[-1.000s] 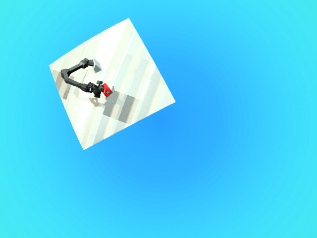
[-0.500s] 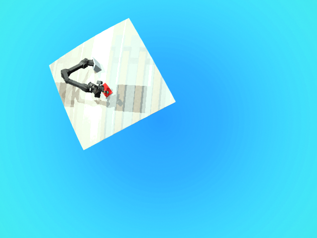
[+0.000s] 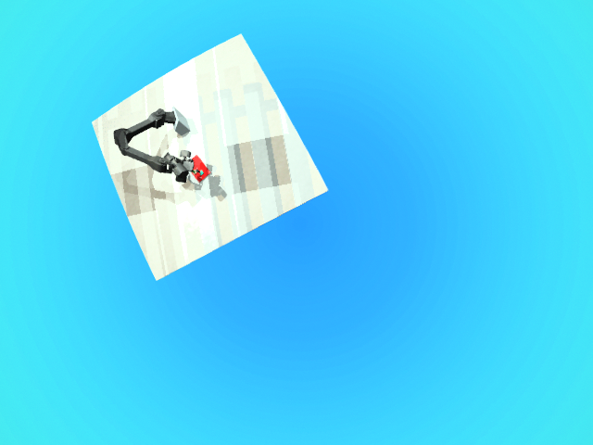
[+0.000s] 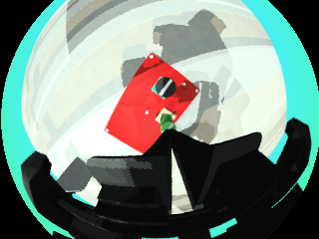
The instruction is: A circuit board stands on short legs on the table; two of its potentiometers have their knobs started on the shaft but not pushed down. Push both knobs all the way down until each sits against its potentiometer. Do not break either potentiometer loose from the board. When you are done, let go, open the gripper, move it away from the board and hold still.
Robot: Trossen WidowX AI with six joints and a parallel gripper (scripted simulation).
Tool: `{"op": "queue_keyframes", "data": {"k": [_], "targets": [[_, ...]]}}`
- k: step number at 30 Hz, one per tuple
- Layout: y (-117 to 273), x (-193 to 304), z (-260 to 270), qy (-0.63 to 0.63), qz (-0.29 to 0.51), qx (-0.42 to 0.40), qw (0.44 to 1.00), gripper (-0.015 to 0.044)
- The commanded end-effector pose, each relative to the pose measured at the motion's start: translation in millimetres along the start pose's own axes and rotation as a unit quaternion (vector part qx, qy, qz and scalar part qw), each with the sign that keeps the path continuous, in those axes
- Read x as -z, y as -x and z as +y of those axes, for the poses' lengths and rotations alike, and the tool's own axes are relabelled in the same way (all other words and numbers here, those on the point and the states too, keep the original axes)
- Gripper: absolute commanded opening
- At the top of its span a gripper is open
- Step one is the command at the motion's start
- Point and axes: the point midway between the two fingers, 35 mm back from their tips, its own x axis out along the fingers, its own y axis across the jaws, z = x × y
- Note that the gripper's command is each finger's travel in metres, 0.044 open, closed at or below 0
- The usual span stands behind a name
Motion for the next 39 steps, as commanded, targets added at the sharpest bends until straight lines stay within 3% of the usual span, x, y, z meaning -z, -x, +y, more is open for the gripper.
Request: {"op": "queue_keyframes", "data": {"k": [1,9,17,28,39], "targets": [[7,-1,0,-0.001,-0.002,0.001,1.000,0.0000],[2,0,0,0.000,0.000,0.000,1.000,0.0210],[19,-15,-14,-0.066,-0.041,0.033,0.996,0.0000],[23,-19,-13,-0.246,-0.042,0.021,0.968,0.0000],[27,-24,-12,-0.425,-0.040,0.010,0.904,0.0000]]}}
